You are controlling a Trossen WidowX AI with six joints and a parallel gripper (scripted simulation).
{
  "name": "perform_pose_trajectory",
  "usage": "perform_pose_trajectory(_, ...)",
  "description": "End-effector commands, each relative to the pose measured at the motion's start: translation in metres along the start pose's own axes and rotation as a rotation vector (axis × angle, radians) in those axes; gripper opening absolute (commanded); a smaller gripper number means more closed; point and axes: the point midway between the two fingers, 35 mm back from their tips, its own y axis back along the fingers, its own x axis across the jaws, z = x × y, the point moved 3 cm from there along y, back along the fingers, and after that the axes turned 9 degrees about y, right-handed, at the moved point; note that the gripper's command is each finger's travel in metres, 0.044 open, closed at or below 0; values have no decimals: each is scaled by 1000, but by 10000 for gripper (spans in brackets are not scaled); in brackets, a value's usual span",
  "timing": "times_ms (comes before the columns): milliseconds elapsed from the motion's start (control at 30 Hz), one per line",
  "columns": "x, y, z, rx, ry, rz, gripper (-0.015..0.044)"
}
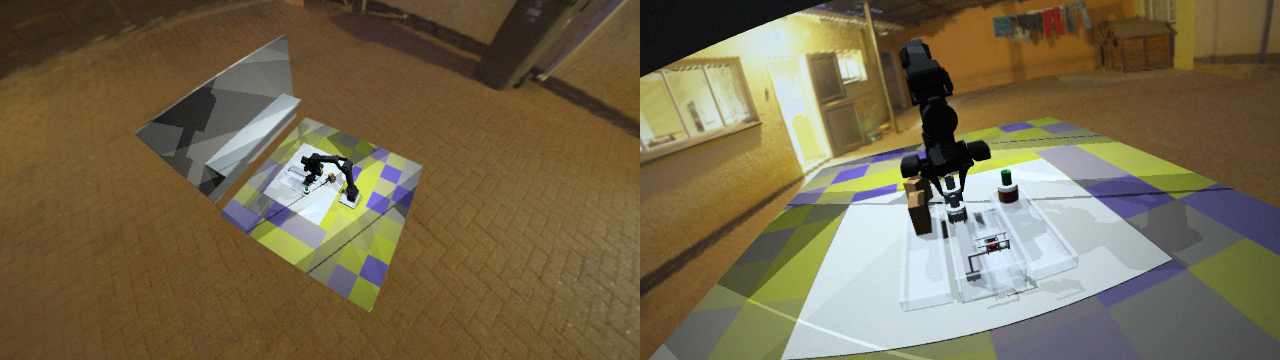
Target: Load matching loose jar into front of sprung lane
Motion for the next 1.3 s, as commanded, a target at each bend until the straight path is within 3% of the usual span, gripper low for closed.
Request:
perform_pose_trajectory(0, -1, 2, 5, -23, 4, -7, 0)
perform_pose_trajectory(1267, -1, -8, 5, -23, 4, -7, 0)
